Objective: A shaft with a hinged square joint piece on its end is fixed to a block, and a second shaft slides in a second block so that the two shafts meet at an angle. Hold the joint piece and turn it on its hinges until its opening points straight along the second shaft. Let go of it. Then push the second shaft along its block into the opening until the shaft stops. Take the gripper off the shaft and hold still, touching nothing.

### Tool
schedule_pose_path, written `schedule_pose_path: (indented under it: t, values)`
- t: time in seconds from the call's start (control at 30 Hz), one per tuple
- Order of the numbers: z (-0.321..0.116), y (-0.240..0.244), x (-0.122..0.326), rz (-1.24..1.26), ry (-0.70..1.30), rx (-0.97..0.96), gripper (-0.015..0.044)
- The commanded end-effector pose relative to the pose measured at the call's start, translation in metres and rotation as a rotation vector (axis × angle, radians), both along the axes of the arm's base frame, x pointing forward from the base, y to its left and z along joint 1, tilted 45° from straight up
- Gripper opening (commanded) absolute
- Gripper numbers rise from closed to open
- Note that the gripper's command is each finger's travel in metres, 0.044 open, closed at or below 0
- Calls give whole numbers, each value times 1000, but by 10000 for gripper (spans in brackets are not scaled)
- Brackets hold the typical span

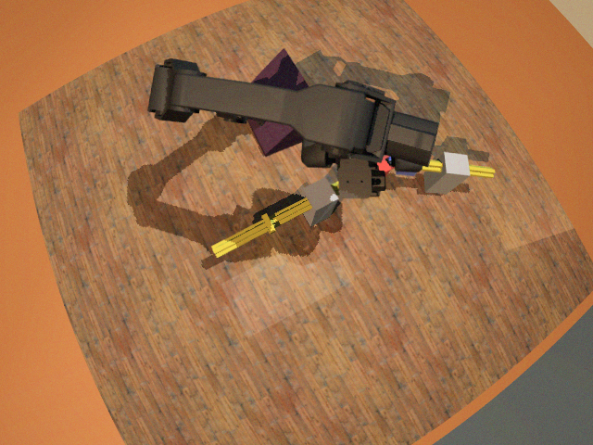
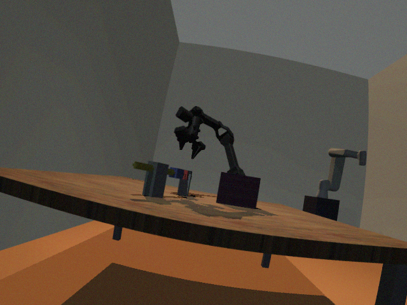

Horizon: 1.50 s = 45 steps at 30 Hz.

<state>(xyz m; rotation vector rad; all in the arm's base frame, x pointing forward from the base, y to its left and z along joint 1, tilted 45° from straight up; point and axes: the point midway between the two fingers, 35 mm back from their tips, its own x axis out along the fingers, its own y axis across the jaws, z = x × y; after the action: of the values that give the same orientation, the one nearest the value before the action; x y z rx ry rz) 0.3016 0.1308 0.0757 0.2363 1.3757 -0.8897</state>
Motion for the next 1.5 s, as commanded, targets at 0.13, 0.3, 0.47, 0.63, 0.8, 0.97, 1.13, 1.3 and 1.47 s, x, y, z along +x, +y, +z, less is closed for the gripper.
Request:
schedule_pose_path:
  t: [0.13,0.3,0.47,0.63,0.8,0.97,1.13,1.3,1.47]
  values:
    - [1,-13,-3,-253,-97,34,440]
    - [3,-20,-4,-413,-157,54,440]
    - [4,-28,-6,-574,-214,73,440]
    - [5,-35,-8,-736,-268,91,440]
    - [6,-42,-10,-892,-316,108,440]
    - [6,-43,-10,-914,-322,110,440]
    - [6,-43,-10,-914,-322,110,440]
    - [35,-75,-1,-799,-325,108,440]
    - [78,-123,2,-636,-321,82,440]
